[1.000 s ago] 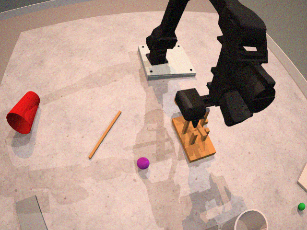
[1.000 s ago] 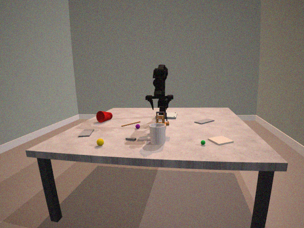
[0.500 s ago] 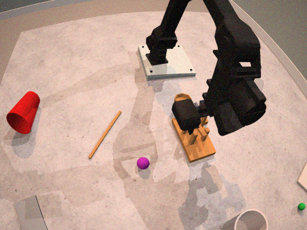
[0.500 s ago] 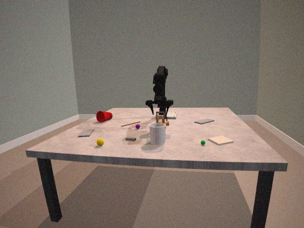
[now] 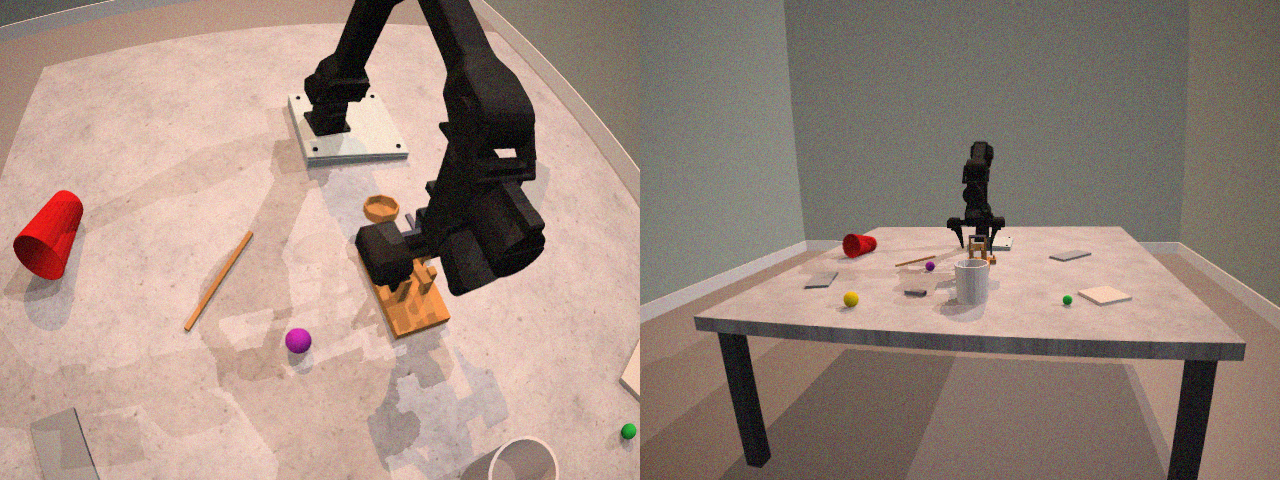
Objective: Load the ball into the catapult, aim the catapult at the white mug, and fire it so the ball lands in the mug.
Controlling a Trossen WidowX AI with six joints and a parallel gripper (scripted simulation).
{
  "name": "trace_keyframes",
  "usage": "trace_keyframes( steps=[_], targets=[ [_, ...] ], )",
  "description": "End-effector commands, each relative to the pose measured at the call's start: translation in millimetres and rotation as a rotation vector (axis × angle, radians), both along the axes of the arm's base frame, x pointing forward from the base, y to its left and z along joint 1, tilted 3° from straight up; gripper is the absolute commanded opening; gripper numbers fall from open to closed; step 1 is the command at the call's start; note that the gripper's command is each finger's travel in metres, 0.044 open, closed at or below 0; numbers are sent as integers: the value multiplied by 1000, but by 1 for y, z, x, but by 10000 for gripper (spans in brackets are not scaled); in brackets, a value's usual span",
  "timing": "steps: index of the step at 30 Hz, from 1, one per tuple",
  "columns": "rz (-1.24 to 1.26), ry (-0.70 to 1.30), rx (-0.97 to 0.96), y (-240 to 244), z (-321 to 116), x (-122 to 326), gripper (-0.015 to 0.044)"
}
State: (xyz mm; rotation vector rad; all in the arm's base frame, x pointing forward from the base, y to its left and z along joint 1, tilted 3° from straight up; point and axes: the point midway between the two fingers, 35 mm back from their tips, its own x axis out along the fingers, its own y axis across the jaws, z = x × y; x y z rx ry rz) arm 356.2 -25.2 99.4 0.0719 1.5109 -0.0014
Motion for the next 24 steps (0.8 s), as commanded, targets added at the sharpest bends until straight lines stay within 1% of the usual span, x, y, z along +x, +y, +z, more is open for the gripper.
trace_keyframes(
  steps=[1, 24],
  targets=[
    [-2, 12, 4, 1, -11, -2, 440],
    [-2, 12, 4, 3, -44, -2, 440]
  ],
)
